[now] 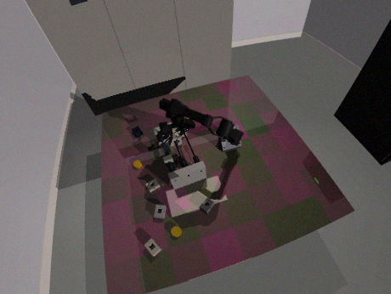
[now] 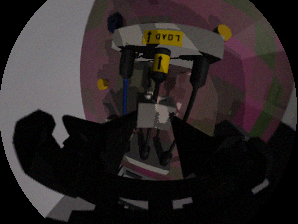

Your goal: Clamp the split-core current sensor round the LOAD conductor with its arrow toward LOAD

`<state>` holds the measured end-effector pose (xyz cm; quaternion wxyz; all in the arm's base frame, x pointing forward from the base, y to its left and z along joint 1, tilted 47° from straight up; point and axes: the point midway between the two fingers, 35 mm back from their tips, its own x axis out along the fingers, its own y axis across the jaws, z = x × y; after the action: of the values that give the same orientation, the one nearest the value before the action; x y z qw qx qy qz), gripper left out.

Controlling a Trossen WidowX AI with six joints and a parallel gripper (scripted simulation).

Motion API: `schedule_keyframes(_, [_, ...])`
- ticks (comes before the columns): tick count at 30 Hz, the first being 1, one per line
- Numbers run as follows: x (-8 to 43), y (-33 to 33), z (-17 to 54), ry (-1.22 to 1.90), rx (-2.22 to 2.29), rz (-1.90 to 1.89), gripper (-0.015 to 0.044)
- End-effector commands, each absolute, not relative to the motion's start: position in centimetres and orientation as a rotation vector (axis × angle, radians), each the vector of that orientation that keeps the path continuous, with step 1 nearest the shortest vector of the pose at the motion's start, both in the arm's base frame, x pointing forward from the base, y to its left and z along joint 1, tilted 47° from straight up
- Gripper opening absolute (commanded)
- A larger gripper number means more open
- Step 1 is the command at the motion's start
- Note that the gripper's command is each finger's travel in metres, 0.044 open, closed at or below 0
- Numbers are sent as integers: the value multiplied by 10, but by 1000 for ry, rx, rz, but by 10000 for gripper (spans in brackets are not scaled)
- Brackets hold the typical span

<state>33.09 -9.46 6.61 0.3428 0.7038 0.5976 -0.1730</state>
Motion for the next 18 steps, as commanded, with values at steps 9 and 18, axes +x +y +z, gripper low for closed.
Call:
schedule_keyframes(9, [334,-81,55,1549,1842,-449,0])
schedule_keyframes(18, [336,-76,50,1557,1834,-450,0])
